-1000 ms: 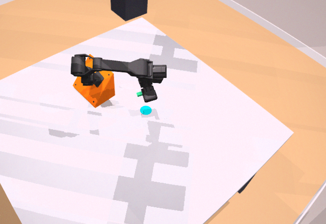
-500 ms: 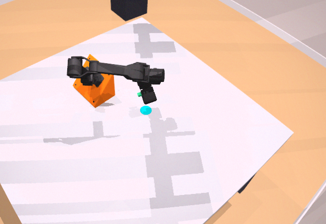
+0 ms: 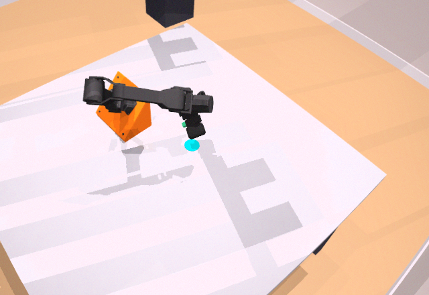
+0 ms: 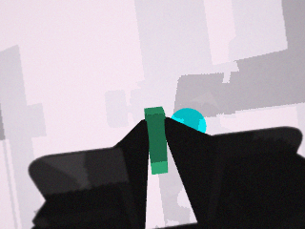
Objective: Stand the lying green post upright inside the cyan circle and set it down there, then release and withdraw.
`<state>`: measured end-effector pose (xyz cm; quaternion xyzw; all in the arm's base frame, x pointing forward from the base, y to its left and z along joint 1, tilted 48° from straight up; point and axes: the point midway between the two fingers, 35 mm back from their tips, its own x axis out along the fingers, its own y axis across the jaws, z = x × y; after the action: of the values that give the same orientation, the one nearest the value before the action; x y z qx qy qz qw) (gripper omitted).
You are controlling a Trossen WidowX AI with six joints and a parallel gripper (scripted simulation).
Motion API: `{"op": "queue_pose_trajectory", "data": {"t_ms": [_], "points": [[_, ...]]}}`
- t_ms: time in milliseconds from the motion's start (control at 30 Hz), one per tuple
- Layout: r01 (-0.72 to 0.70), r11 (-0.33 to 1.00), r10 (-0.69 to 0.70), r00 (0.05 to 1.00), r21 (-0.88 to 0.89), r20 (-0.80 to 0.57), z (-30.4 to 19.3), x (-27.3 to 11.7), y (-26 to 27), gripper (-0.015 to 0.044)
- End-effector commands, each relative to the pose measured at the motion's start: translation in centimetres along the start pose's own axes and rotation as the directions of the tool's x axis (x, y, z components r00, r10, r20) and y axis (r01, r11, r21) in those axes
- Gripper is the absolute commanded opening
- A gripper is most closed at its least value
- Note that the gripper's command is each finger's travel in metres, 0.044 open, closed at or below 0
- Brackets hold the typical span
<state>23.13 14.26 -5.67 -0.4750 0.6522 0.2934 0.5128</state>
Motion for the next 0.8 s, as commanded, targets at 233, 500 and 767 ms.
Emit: {"op": "queue_pose_trajectory", "data": {"t_ms": [233,500,767], "points": [[-0.034,0.999,0.035,0.996,-0.008,0.078,-0.18,0.36,0.03,0.0023],[-0.050,0.999,0.051,0.990,-0.014,0.133,-0.19,0.48,0.00,0.0023],[-0.062,0.998,0.065,0.980,-0.022,0.189,-0.20,0.55,-0.04,0.0023]]}}
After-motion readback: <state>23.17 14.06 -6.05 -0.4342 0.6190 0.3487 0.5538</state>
